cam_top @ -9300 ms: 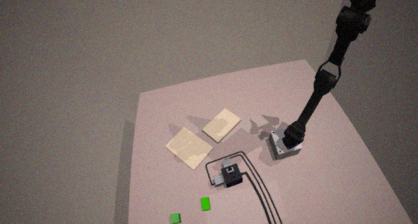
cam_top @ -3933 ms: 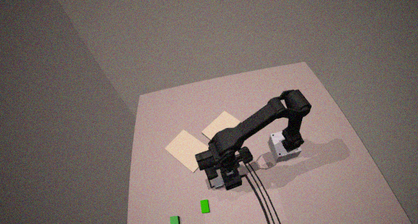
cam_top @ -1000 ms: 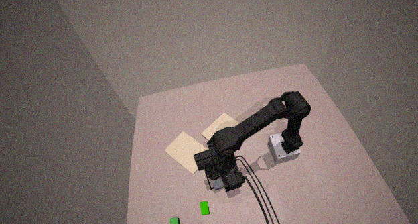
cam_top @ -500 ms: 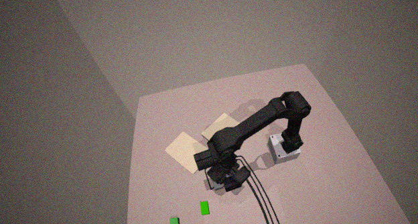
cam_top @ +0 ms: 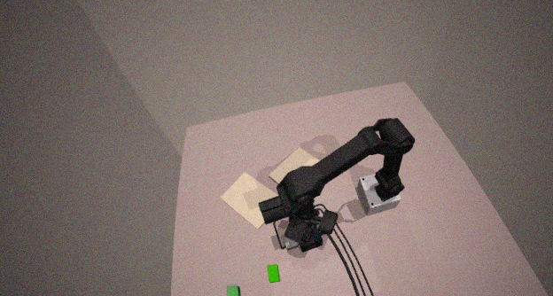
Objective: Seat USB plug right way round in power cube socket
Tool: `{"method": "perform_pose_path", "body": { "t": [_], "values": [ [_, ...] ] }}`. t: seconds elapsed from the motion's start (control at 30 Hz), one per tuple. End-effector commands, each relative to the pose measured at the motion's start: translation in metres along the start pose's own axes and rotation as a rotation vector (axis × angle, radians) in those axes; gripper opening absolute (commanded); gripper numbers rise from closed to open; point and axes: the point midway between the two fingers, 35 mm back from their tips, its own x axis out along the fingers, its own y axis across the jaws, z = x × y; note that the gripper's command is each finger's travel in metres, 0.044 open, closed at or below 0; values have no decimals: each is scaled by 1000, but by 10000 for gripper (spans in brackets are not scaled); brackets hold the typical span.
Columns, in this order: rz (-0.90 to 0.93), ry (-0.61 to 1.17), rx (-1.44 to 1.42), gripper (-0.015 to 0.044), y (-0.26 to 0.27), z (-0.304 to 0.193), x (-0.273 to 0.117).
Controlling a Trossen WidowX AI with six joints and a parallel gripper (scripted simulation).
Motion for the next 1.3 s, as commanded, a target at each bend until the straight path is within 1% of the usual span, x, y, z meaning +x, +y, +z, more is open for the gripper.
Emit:
{"method": "perform_pose_path", "body": {
  "t": [0.0, 0.9, 1.27],
  "values": [
    [0, 0, -90, 0, 0, 0, 0],
    [1, 0, -792, 0, 0, 0, 0],
    [1, 0, -810, 0, 0, 0, 0]
  ]
}}
